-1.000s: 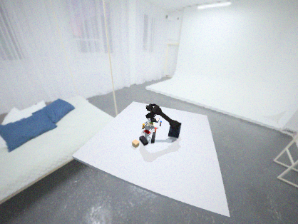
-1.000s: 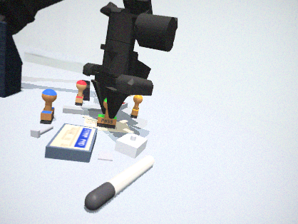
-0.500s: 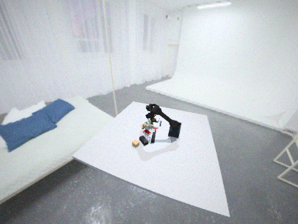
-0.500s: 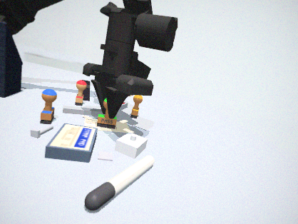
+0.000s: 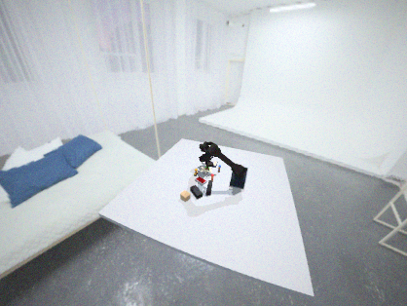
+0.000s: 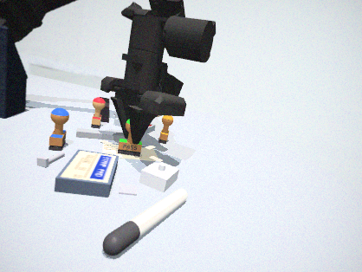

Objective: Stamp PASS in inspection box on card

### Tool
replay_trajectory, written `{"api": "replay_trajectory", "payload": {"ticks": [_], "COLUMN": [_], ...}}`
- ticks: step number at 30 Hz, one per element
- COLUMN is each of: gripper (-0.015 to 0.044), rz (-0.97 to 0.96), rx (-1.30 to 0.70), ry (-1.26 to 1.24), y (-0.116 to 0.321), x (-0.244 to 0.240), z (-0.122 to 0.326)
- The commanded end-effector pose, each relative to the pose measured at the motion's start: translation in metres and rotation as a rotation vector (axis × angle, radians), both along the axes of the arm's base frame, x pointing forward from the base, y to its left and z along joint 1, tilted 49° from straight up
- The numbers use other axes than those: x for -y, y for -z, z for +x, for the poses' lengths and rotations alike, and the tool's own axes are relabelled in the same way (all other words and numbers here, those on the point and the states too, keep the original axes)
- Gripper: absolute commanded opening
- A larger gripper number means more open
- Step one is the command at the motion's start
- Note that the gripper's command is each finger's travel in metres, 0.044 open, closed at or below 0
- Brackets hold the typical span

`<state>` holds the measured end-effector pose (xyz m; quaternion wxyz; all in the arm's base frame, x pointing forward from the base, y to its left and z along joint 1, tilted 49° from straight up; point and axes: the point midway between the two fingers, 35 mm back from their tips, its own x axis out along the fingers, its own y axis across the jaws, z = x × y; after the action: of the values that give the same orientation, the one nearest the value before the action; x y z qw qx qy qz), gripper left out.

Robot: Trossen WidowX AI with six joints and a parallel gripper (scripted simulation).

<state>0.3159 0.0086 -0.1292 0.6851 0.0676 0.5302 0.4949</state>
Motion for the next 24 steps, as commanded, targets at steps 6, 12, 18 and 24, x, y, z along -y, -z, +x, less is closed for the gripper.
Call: {"api": "replay_trajectory", "payload": {"ticks": [6, 12, 18, 24], "gripper": [0.0, 0.0, 0.0, 0.0], "rz": [0.001, 0.001, 0.001, 0.001], "rx": [0.002, 0.002, 0.002, 0.002], "ry": [-0.002, -0.002, -0.002, -0.002], "y": [0.0007, 0.0007, 0.0003, -0.0017], "x": [-0.0023, -0.0023, -0.0017, 0.0006], "z": [0.0007, 0.0007, 0.0007, 0.001]}}
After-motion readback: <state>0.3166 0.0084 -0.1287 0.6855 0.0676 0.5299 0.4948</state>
